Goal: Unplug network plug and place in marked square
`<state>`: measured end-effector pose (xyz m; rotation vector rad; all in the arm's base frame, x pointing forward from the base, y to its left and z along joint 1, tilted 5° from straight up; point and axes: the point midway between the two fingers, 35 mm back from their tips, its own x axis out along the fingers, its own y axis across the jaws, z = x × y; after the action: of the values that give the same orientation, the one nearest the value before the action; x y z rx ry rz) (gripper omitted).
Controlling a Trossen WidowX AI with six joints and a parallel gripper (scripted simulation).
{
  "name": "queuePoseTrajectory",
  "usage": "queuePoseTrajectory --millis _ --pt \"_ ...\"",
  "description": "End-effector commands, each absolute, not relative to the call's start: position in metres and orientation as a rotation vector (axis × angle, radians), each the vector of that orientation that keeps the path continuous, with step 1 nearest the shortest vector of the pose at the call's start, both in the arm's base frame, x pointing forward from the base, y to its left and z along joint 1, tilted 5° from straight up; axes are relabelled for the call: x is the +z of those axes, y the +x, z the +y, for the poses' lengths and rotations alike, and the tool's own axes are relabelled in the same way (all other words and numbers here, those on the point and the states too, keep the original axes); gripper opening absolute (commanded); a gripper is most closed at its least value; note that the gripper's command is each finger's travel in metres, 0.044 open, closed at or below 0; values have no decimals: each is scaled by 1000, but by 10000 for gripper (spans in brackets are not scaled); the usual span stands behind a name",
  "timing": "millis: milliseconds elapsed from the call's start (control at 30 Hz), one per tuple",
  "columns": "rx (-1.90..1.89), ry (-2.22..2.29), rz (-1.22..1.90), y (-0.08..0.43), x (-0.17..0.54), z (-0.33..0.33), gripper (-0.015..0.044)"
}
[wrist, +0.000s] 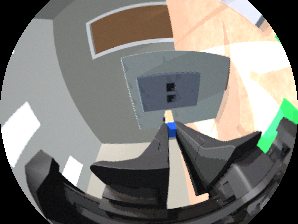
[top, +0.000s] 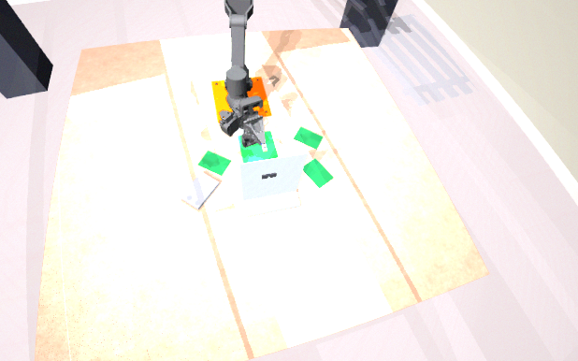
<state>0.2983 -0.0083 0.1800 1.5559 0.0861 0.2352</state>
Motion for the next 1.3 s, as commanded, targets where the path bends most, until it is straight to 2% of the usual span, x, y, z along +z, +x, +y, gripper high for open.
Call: queuePoseTrajectory --millis 0,1267 --pt "239 1556 84 297 186 -8 0" --pt "189 1579 122 277 210 -1 0"
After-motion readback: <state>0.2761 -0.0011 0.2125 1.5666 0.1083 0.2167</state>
